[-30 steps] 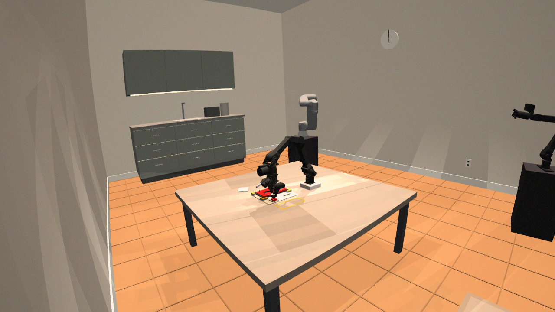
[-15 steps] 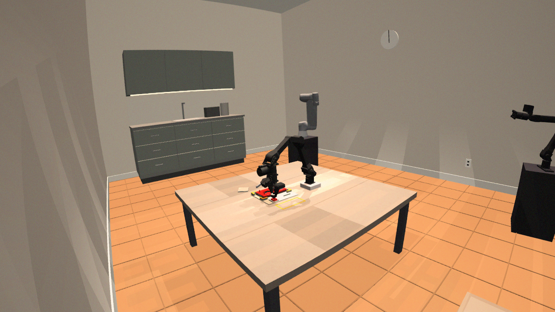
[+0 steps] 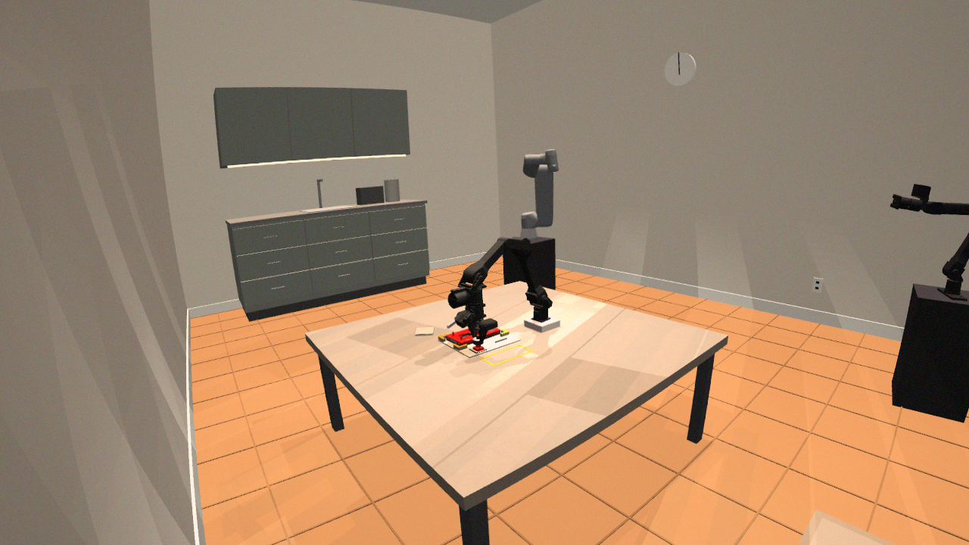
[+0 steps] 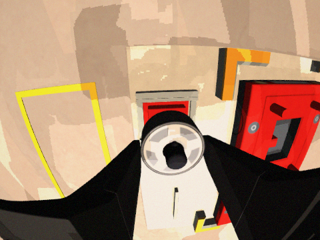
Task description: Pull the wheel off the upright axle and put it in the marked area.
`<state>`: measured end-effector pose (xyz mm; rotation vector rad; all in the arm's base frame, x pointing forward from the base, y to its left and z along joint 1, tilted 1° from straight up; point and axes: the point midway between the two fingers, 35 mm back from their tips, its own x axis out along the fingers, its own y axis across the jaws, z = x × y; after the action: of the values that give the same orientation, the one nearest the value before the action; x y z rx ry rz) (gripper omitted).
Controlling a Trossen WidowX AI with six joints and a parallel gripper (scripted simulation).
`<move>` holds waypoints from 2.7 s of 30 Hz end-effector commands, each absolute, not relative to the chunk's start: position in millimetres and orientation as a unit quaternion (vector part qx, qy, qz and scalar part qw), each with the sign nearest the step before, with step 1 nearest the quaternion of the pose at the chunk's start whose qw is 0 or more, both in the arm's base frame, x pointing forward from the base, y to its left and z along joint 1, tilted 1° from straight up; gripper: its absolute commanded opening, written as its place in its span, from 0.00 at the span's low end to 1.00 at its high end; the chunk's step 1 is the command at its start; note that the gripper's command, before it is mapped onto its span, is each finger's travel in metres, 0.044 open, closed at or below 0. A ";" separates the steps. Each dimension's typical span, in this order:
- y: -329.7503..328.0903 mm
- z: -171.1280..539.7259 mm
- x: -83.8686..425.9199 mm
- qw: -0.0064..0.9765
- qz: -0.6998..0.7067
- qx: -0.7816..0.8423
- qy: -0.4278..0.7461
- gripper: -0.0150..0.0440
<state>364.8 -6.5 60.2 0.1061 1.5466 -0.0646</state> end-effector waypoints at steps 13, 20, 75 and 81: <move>-6.5 76.3 364.6 0.718 -0.028 0.047 0.694 0.25; -6.6 78.6 364.5 0.718 -0.029 0.046 0.694 0.25; -6.6 116.5 355.8 0.713 -0.031 0.047 0.699 0.25; 15.1 118.5 350.4 0.714 -0.030 0.047 0.698 0.25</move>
<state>354.6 2.3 117.6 0.1053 1.5478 -0.0682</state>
